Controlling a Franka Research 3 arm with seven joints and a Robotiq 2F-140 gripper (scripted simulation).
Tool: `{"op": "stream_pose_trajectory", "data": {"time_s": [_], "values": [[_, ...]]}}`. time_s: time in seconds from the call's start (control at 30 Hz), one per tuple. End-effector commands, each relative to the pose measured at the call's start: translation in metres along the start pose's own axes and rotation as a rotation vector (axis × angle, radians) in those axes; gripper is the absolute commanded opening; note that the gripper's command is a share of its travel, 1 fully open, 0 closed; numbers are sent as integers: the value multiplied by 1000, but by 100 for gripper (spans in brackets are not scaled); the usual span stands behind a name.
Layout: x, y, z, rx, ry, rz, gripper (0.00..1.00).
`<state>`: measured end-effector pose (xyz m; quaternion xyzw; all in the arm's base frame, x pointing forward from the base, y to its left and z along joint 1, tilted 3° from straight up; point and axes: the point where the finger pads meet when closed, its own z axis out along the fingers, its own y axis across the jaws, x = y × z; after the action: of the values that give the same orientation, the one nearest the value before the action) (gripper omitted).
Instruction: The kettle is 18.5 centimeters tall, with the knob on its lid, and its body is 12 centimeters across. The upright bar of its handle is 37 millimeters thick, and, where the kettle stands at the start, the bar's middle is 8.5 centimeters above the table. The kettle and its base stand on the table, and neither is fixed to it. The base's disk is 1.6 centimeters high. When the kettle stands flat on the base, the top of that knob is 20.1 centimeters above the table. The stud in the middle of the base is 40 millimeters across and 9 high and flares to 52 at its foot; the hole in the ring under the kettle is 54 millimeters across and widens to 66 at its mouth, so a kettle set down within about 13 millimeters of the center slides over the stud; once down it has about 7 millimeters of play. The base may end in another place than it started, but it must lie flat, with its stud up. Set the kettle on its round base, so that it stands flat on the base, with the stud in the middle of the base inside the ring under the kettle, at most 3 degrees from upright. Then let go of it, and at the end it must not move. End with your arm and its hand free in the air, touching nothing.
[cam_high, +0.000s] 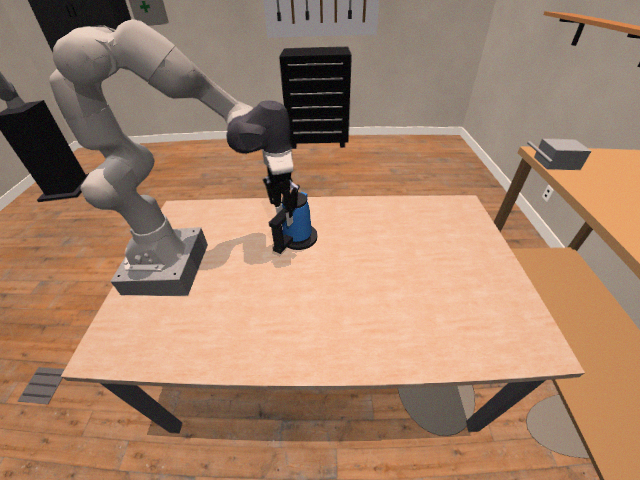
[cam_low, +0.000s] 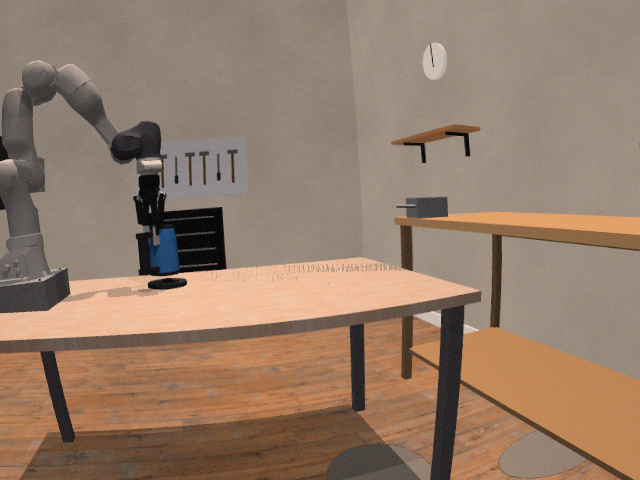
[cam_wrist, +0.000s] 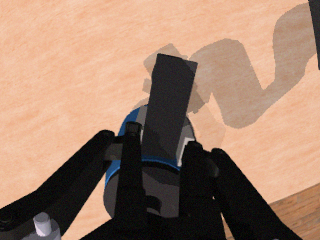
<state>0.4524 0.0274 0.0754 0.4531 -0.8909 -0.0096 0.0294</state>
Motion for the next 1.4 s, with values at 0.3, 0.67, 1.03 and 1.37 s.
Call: {"op": "stream_pose_trajectory", "data": {"time_s": [0.3, 0.67, 1.03, 1.37], "values": [[-19, 6, -3, 10, -3, 37, 0], [-27, 10, -3, 10, -3, 37, 0], [-30, 12, -3, 10, -3, 37, 0], [-30, 12, -3, 10, -3, 37, 0]]}}
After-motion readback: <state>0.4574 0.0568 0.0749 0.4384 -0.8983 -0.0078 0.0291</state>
